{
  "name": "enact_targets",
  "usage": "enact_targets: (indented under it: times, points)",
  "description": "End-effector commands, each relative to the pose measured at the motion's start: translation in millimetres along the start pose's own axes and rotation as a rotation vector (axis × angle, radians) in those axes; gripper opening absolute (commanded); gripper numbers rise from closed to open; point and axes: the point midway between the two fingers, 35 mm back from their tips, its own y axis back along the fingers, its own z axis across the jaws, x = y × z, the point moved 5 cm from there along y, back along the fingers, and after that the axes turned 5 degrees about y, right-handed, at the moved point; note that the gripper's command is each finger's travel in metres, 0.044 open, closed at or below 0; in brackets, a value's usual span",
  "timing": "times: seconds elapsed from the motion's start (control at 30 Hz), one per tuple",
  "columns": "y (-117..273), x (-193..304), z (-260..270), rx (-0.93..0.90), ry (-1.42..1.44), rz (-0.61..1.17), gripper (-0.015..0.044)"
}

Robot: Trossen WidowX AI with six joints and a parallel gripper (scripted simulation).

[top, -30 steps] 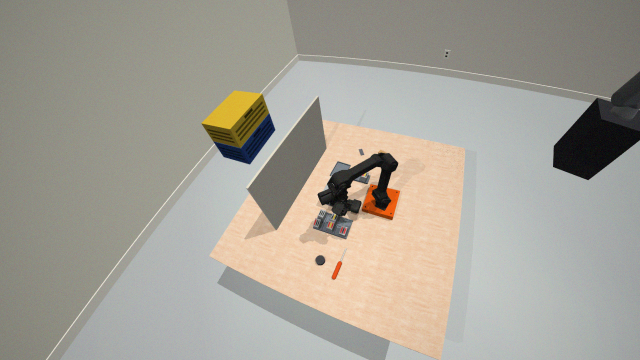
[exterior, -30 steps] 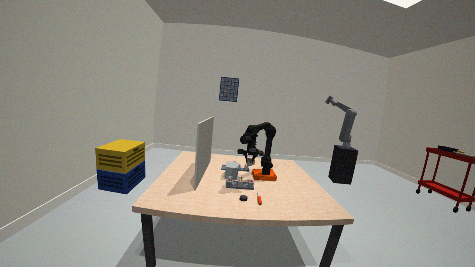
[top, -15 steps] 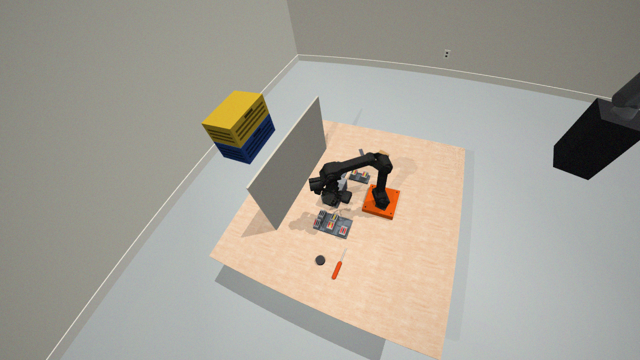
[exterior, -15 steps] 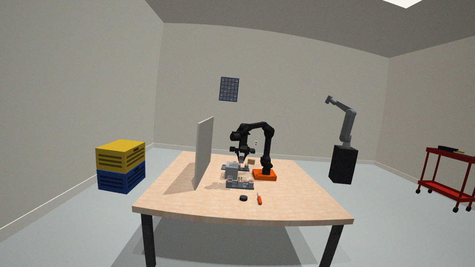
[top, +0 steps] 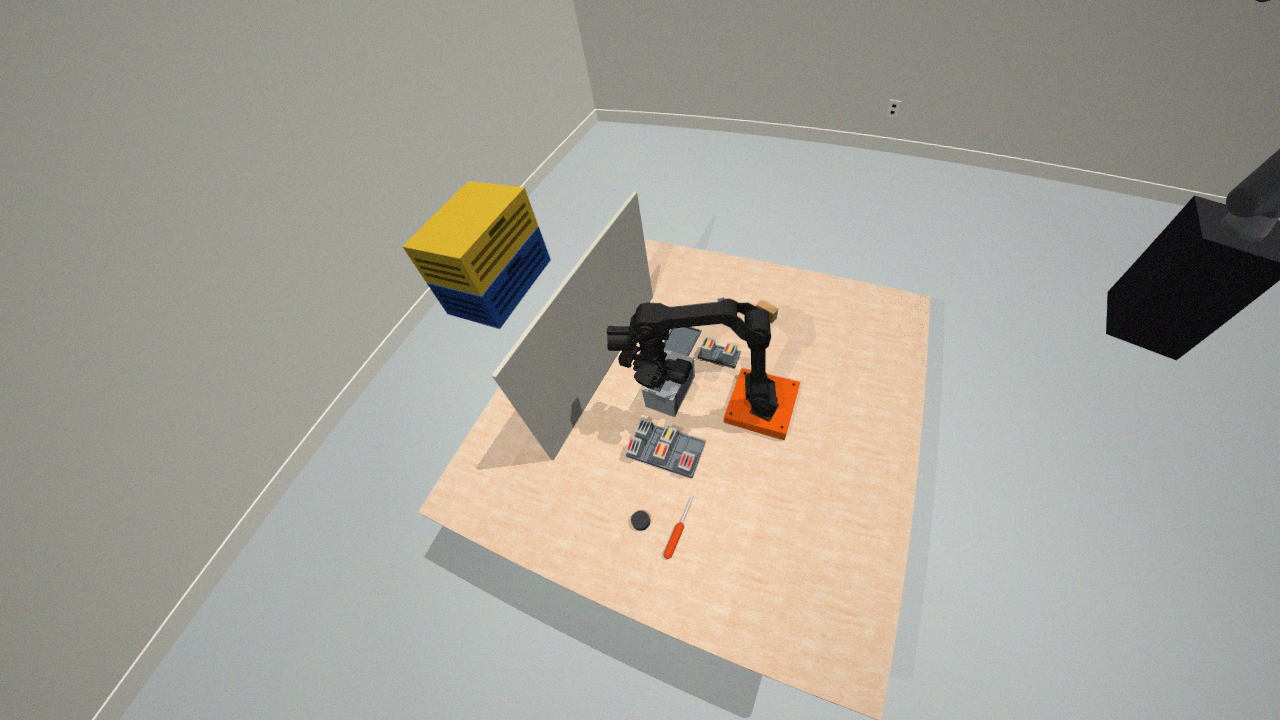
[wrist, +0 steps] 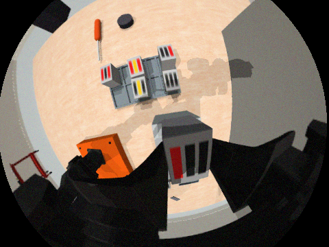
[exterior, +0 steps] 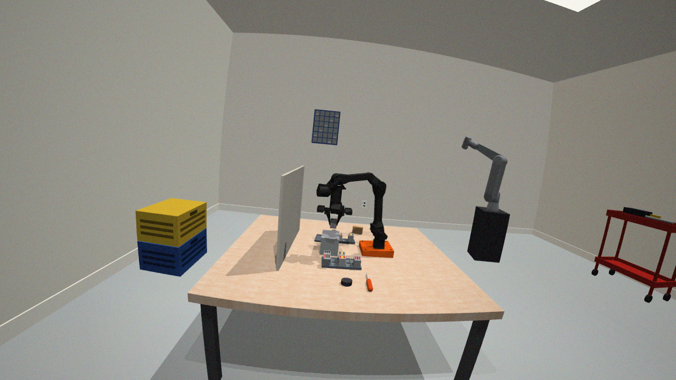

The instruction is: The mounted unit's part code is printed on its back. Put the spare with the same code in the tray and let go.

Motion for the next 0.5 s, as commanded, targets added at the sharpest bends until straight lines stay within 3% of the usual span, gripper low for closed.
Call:
enact_targets:
  times: [0.0, 0.47]
  points:
    - [0.8, 19.0, -11.2, -0.001, -0.001, 0.000, 0.0000]
    - [1.5, 90.7, -38.7, 0.001, 0.008, 0.010, 0.0000]
